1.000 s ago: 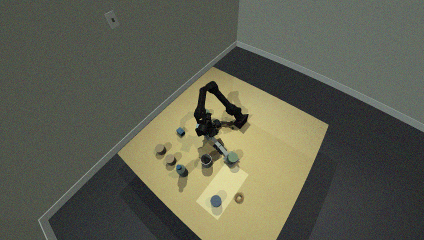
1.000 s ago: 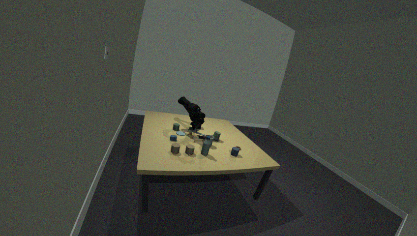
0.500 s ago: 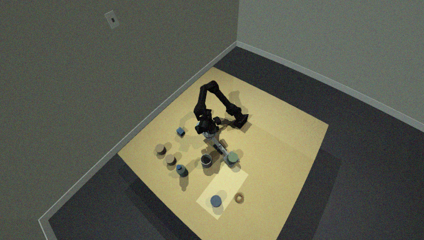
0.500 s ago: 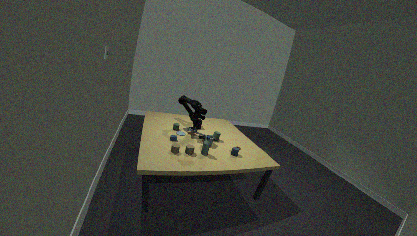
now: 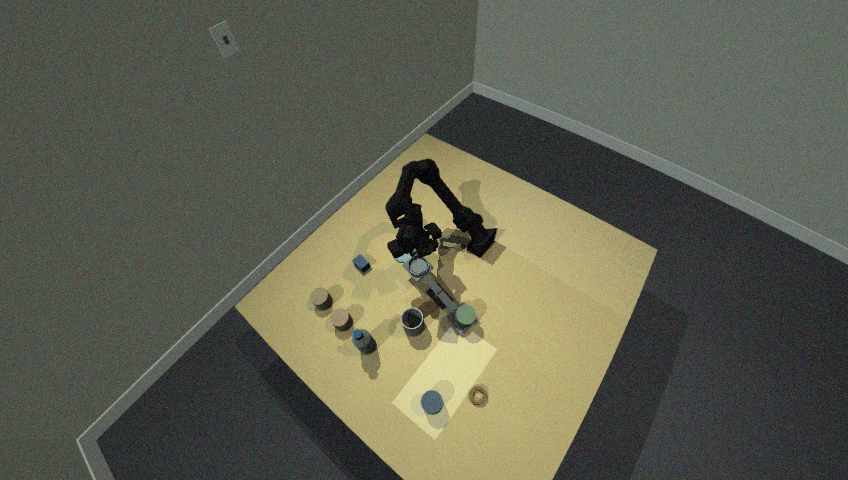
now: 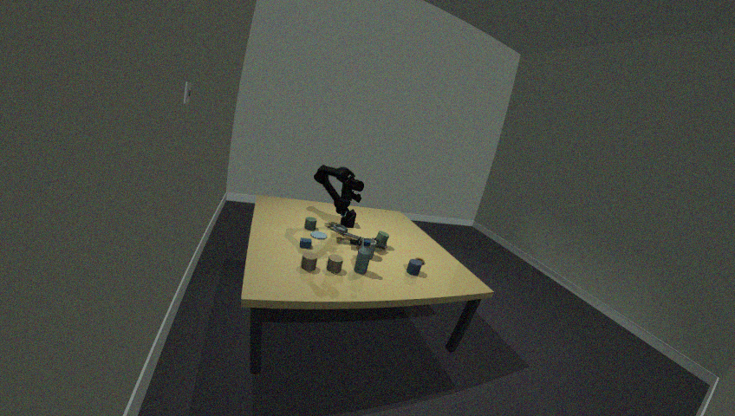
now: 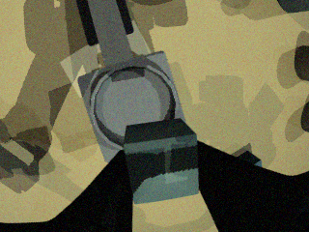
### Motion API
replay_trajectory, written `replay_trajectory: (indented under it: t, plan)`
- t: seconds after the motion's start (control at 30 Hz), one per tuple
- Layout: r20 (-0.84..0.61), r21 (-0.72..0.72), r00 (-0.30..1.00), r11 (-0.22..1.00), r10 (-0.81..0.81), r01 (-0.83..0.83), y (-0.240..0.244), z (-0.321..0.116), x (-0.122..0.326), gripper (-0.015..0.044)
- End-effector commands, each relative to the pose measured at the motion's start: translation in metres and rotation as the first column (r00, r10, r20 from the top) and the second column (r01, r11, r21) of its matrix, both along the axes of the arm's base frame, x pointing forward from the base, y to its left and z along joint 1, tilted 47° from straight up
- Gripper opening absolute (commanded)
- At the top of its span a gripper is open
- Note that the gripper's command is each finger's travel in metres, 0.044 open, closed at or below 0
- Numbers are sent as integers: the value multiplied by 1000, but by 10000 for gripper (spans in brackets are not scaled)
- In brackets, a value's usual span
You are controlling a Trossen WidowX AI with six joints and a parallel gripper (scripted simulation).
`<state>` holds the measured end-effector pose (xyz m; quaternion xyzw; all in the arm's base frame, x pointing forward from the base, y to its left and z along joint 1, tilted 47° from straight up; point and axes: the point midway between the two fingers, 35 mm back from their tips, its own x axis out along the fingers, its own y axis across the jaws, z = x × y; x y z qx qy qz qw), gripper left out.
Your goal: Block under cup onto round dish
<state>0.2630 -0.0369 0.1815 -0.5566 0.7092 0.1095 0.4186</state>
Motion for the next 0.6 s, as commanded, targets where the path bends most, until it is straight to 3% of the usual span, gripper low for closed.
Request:
replay_trajectory:
  t: [0.0, 0.57]
  plan:
    - [8, 3, 1000, 1000, -12, 12, -12, 3, -2, 0]
    - [-1, -5, 998, 998, -63, 63, -72, 10, -22, 0]
